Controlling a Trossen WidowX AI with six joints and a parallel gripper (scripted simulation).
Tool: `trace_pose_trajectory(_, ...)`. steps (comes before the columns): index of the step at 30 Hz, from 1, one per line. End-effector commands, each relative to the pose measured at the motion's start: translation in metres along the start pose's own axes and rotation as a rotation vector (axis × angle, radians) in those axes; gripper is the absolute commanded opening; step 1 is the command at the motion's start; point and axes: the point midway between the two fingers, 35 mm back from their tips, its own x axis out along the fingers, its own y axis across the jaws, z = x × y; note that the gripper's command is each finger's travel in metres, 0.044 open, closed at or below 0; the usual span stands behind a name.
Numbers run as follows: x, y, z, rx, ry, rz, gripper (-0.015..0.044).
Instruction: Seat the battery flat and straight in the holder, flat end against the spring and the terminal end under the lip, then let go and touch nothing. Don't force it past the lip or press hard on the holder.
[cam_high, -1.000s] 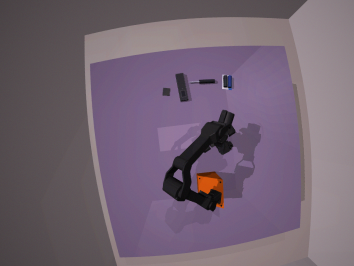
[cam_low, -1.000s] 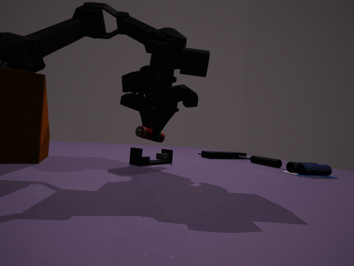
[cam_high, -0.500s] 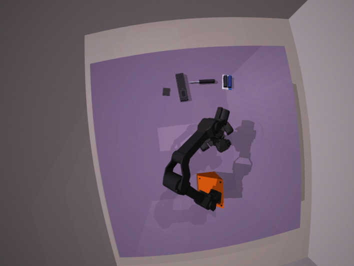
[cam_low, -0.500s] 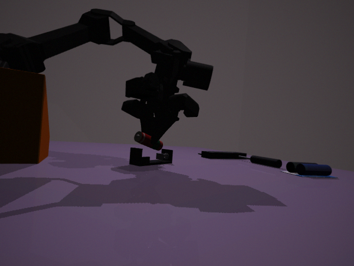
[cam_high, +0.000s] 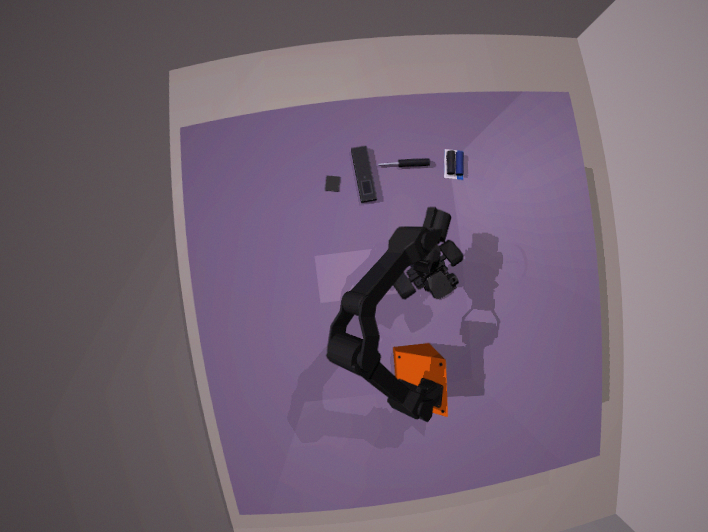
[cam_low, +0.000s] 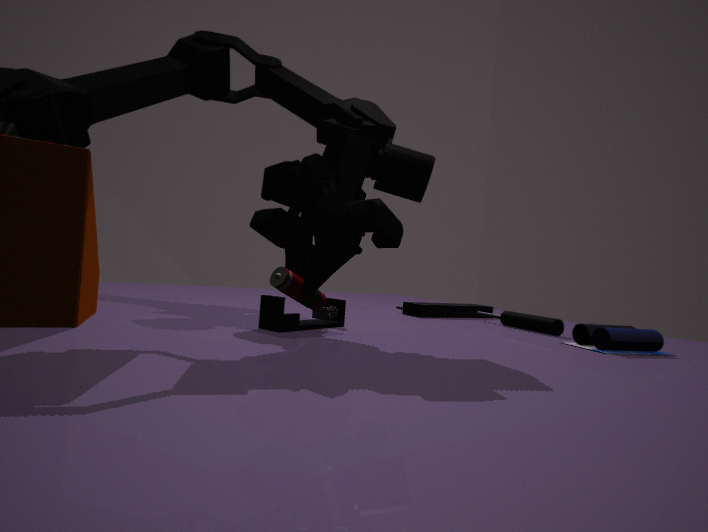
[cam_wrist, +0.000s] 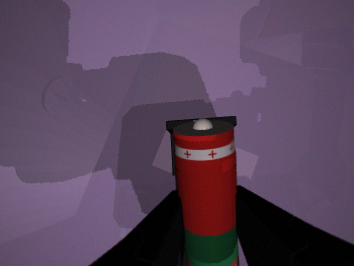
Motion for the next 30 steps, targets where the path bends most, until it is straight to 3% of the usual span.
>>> trace_pose_trajectory(1, 0.004, 0.001, -0.002, 0.003, -0.046, -0.003, 0.0076)
trace_pose_trajectory(30, 0.004, 0.000, -0.018, 0.000, -0.116, -0.003, 0.0076)
